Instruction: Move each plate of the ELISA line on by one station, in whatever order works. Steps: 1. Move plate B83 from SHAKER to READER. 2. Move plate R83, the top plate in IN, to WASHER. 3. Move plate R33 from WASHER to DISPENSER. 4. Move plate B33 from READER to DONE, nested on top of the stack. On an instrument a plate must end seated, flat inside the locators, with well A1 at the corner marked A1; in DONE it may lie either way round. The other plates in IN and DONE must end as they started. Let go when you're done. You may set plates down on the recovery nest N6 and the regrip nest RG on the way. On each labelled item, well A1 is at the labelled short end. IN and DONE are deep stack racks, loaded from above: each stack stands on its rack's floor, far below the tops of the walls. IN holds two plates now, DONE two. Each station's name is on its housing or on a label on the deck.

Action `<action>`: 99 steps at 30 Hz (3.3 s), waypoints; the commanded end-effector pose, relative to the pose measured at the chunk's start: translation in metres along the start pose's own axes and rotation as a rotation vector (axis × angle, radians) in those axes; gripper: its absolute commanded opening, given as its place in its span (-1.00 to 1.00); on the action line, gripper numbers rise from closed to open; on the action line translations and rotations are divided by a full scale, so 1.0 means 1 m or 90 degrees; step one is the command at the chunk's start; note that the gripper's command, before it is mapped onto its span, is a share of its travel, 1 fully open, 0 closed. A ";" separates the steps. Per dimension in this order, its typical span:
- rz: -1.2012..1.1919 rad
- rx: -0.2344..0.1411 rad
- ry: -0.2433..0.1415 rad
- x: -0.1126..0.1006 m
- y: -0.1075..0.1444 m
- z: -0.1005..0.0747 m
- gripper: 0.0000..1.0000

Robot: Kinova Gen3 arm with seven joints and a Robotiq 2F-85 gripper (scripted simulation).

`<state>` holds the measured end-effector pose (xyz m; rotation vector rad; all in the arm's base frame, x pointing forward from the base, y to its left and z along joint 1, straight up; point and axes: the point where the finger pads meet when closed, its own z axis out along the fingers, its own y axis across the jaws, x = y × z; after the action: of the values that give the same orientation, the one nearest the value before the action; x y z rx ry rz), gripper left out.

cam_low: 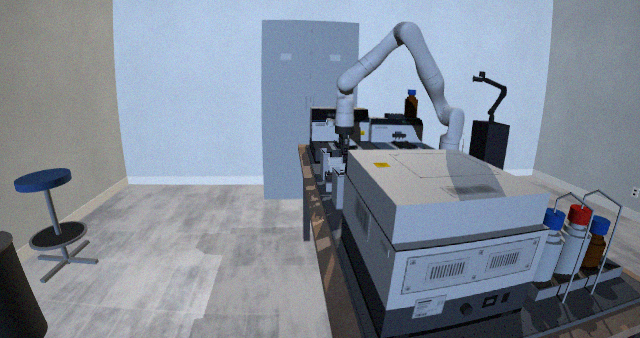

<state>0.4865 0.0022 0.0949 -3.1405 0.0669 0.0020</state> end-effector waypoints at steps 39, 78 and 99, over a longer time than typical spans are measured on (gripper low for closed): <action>0.000 0.000 0.001 0.000 0.000 -0.049 0.88; 0.000 0.000 0.001 0.000 0.000 -0.093 0.88; -0.097 0.000 0.001 -0.014 -0.041 -0.093 0.88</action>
<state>0.4764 0.0364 0.1870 -3.1384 -0.1298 0.0025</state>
